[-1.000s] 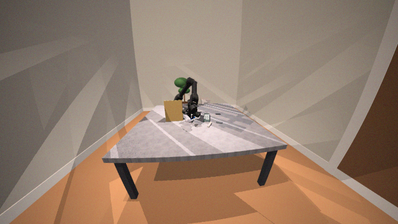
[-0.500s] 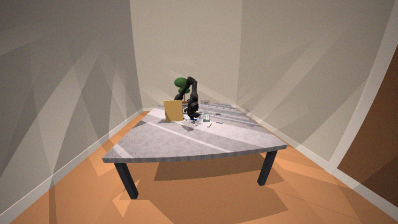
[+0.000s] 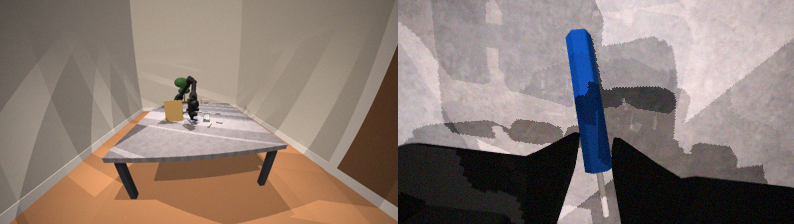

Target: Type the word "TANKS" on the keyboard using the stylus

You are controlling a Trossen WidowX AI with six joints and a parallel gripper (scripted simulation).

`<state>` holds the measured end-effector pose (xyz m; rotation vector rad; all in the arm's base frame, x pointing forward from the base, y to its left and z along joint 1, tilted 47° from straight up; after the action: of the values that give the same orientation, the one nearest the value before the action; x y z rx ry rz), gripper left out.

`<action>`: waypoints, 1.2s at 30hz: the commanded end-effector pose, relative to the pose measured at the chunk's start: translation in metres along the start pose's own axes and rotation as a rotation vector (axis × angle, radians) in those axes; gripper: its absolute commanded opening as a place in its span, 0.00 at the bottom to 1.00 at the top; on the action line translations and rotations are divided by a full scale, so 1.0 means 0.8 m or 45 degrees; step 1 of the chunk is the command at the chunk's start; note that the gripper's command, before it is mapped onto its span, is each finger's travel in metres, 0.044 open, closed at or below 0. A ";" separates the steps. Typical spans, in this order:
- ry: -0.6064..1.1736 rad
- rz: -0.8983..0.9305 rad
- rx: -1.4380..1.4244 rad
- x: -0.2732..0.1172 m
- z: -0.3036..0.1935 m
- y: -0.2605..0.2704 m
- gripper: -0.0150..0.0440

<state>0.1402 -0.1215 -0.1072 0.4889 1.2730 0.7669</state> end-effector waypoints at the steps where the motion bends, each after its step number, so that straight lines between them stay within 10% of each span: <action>1: 0.005 -0.083 0.127 -0.001 0.005 0.000 0.25; 36: -0.344 -0.460 1.217 -0.005 0.022 0.047 0.25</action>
<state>0.1479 -0.1001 -0.0782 1.0017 1.3894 -0.1821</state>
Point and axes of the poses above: the point midway between the two fingers, 35 mm back from their tips, its own x axis out along the fingers, its own y axis across the jaws, z = x × y, the point moved 8 cm from there along -x, back along the fingers, and after that the axes turned 1 degree about -x, right-handed, at the moved point
